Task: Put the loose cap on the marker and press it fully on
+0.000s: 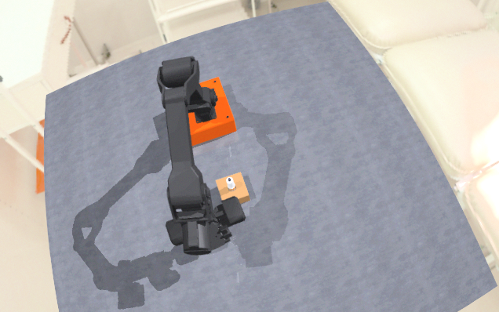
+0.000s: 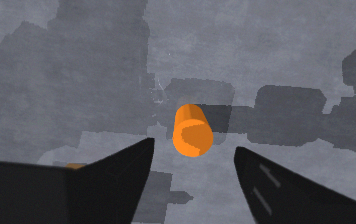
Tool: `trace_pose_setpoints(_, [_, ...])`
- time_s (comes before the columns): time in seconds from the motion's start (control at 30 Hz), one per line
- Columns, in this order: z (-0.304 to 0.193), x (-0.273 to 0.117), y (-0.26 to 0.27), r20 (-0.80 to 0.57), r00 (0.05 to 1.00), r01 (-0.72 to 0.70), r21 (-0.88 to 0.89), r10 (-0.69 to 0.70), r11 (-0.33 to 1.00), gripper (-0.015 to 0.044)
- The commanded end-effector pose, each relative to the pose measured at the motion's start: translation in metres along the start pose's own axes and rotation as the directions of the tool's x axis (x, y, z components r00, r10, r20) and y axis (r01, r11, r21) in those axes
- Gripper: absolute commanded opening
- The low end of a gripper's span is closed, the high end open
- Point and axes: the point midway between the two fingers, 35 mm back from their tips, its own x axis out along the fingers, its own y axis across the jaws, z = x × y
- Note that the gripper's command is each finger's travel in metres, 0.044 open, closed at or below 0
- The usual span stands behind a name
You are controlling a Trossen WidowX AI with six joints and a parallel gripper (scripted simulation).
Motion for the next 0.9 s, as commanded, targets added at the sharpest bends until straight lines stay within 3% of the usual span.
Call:
trace_pose_setpoints(0.0, [-0.002,0.009,0.000,-0.014,1.000,0.000,0.005,0.000,1.000,0.0251])
trace_pose_setpoints(0.87, [-0.002,0.051,0.000,-0.014,1.000,0.000,0.005,0.000,1.000,0.0251])
